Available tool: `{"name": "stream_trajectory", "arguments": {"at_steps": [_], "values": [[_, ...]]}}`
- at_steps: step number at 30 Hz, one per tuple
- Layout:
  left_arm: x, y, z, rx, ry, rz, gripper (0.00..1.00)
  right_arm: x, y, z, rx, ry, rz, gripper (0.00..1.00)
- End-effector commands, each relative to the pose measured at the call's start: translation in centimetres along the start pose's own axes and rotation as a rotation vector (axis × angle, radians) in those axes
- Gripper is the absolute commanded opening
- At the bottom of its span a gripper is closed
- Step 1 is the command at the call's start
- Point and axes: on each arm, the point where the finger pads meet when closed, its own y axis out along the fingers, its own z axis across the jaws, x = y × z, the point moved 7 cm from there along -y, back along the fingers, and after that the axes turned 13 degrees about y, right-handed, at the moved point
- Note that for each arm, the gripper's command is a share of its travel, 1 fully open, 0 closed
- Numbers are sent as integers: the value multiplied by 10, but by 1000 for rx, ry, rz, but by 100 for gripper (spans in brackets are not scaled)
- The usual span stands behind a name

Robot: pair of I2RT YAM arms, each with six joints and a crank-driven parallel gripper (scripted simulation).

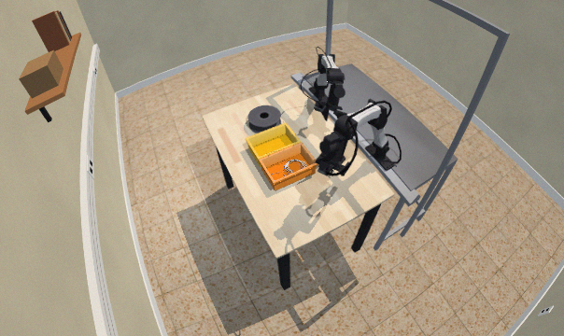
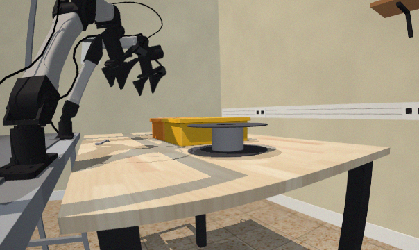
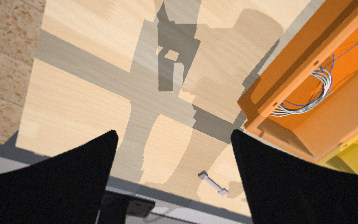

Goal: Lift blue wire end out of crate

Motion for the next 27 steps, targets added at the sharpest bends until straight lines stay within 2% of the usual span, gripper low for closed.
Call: {"name": "stream_trajectory", "arguments": {"at_steps": [1, 7, 13, 15, 21, 27], "values": [[-1, 0, -3, -3, 8, 0, 100, 19, 5, -11, -21, 41, -16, 100], [-2, 0, -12, -10, 32, 1, 100, 71, 17, -50, -82, 163, -62, 100], [-4, -1, -24, -20, 61, 2, 100, 130, 25, -108, -160, 316, -121, 100], [-4, -1, -24, -20, 61, 2, 100, 130, 25, -108, -160, 316, -121, 100], [-7, -1, -36, -30, 93, 3, 100, 185, 24, -182, -246, 485, -185, 100], [-10, -2, -48, -40, 124, 4, 100, 224, 14, -261, -329, 648, -247, 100]]}}
